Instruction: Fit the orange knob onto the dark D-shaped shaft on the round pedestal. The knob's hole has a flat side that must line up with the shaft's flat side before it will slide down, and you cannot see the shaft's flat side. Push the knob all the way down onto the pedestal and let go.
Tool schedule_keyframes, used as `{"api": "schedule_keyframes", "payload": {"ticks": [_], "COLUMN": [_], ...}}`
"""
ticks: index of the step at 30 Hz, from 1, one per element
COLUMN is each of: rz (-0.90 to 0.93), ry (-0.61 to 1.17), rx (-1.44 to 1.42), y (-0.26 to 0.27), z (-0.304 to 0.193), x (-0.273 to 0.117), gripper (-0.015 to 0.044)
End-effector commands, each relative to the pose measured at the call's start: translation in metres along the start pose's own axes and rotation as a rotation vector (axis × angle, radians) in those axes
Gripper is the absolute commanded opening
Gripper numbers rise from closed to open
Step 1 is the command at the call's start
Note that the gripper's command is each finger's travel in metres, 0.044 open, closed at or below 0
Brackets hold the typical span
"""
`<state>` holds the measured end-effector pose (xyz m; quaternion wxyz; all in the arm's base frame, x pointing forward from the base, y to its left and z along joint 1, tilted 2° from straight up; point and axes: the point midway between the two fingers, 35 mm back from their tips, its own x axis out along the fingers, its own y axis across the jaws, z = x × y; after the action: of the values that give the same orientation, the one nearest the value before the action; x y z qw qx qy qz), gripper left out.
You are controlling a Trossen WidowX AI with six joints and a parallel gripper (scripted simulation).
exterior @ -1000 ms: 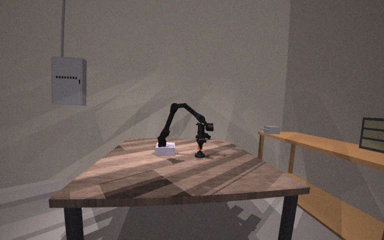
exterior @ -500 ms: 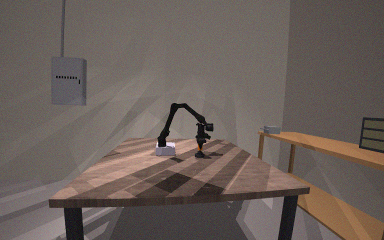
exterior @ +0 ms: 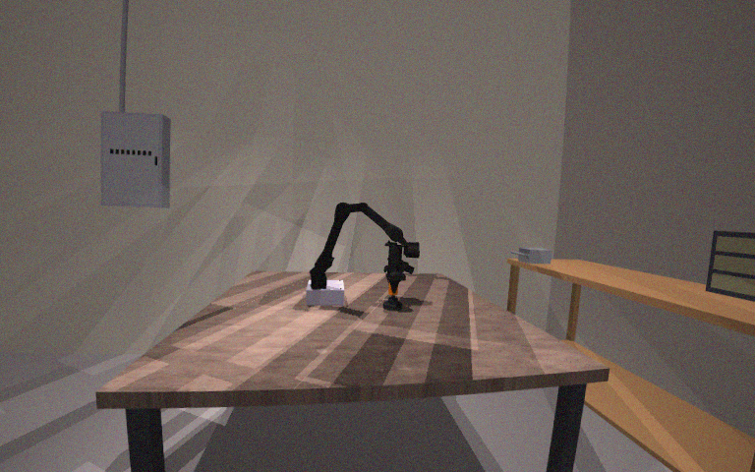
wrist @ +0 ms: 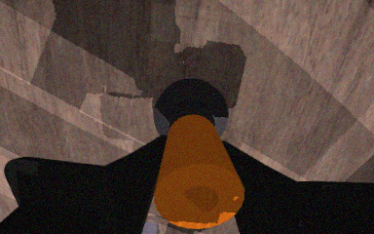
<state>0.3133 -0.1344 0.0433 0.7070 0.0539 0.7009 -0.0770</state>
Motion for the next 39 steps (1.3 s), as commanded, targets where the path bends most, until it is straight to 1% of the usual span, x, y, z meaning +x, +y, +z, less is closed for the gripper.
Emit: {"api": "schedule_keyframes", "payload": {"ticks": [1,5,34,39], "rz": [-0.002,-0.003,-0.003,-0.003], "ry": [-0.003,-0.003,-0.003,-0.003], "rx": [-0.068,-0.191,-0.191,-0.191], "y": [-0.0005,-0.0015,-0.0005,-0.0007], "z": [0.0013,0.0034,-0.0001,0.0007], "x": [-0.0019,0.0001,0.0037,-0.0014], "gripper": [0.0,0.0,0.0,0.0]}}
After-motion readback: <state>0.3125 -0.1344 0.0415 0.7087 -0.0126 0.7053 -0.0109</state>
